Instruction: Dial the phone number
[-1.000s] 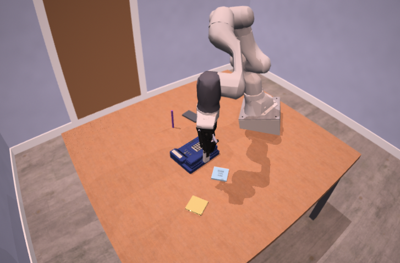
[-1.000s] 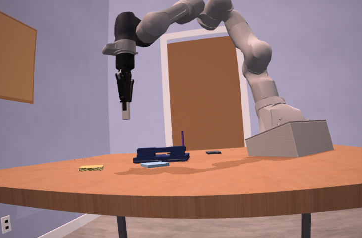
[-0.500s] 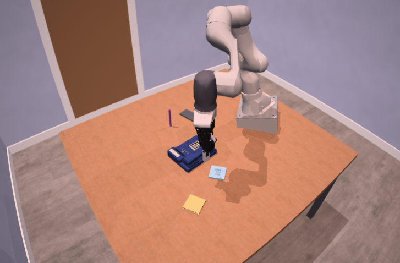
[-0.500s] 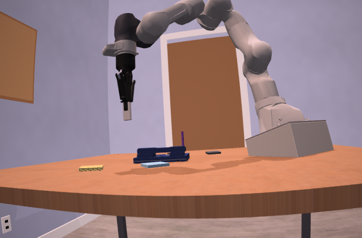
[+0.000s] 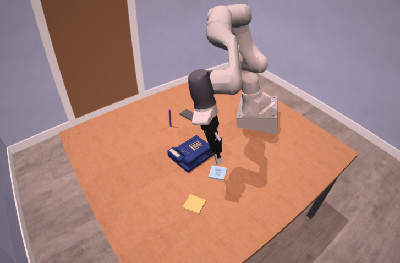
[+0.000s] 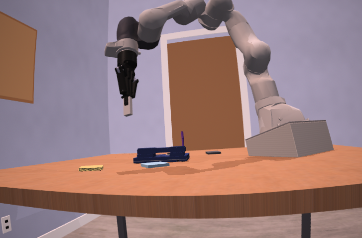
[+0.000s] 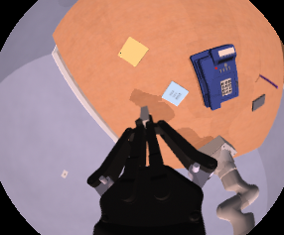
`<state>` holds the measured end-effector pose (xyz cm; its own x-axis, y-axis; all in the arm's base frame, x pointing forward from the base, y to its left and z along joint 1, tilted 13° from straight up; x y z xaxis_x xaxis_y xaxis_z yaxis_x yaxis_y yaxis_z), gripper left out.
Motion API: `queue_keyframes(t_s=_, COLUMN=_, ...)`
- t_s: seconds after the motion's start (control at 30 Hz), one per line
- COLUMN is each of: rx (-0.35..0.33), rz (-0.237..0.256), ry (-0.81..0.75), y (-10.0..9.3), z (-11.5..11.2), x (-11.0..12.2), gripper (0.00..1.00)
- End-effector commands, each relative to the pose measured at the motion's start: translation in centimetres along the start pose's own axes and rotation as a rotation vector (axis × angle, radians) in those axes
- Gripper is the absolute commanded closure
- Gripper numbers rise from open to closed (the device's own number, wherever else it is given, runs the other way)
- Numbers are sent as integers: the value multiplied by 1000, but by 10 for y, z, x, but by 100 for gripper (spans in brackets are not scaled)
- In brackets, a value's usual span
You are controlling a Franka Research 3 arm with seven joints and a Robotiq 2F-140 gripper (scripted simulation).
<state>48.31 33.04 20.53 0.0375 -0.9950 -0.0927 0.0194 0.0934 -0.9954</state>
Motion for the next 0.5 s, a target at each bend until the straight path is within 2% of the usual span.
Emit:
queue_keyframes(t_s=0.0, rx=-9, rz=141, ry=17, y=-4, z=-1, x=-19, gripper=100)
queue_keyframes(t_s=0.07, rx=-9, rz=141, ry=17, y=-4, z=-1, x=-19, gripper=100)
queue_keyframes(t_s=0.3, rx=-15, rz=376, ry=176, y=-14, z=1, x=-42, gripper=100)
queue_keyframes(t_s=0.47, rx=13, rz=540, ry=335, y=-24, z=12, x=-46, gripper=100)
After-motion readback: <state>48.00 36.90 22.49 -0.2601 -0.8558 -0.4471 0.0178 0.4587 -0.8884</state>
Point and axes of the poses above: the point where the finger pads meet when closed, its own y axis out along the fingers, its own x axis across the jaws, z = x × y, the point moved 6 cm from there along -y, back along the fingers, and after that the axes turned 6 degrees about -y, right-handed, at the moved point
